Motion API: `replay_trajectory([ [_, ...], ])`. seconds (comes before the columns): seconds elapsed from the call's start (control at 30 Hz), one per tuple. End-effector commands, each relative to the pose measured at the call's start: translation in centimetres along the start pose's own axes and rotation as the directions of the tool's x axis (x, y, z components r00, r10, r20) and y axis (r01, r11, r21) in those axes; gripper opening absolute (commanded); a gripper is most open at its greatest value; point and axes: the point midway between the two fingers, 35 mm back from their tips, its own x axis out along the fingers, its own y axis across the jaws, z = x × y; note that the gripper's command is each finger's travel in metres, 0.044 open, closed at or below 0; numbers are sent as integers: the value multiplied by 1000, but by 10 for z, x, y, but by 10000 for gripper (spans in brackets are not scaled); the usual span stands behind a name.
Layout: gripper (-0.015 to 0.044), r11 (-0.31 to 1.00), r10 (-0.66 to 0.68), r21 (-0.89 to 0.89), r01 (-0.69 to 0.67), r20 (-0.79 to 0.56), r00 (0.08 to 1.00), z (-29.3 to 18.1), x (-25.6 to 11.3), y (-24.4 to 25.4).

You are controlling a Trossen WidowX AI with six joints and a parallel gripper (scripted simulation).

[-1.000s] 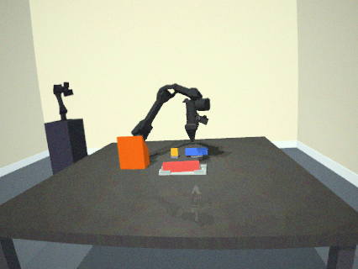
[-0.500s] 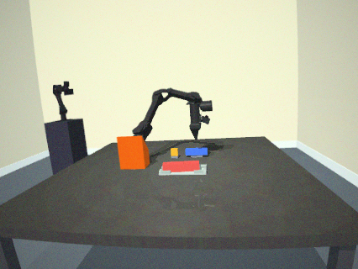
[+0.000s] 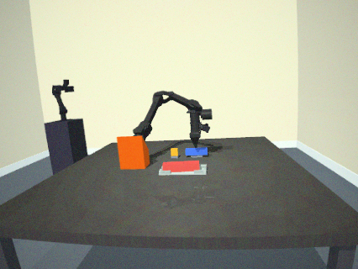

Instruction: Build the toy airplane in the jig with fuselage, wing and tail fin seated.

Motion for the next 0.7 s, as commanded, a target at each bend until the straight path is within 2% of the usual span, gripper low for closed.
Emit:
replay_trajectory([
  [0.0,440,1000,4,6,-4,-1,1000,0,7,0],
  [0.67,440,1000,6,7,-6,-1,1000,-1,39,0],
])
